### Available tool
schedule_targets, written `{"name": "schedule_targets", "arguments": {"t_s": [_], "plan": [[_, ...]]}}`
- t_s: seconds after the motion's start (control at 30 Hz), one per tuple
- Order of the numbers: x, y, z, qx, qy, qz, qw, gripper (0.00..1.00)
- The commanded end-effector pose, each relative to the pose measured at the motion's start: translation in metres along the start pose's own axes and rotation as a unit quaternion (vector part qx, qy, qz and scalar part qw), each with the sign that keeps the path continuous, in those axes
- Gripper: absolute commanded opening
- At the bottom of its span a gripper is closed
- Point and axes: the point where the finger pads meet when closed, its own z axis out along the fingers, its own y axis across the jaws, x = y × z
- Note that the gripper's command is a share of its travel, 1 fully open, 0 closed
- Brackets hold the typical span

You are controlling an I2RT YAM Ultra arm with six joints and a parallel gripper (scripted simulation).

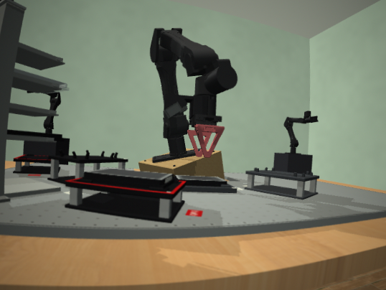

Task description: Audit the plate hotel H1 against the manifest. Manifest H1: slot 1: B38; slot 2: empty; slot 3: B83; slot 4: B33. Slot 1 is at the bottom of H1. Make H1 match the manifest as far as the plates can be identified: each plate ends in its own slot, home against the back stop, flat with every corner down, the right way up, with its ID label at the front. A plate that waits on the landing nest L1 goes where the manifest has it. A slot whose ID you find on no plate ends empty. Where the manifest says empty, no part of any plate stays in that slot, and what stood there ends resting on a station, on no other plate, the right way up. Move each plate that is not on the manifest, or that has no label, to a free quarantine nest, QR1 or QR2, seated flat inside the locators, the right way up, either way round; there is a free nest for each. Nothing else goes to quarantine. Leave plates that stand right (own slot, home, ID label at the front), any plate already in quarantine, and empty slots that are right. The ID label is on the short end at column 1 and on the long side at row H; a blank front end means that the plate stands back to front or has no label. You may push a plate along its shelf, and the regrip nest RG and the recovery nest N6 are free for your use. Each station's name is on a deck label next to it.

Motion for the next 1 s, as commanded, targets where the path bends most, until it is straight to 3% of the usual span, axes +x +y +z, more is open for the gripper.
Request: {"name": "schedule_targets", "arguments": {"t_s": [0.0, 0.5, 0.97], "plan": [[-0.001, -0.006, -0.005, 0.011, -0.005, -0.003, 1.0, 1.0], [-0.002, -0.006, -0.034, 0.011, -0.005, -0.003, 1.0, 1.0], [-0.001, -0.005, -0.072, 0.011, -0.004, -0.003, 1.0, 1.0]]}}
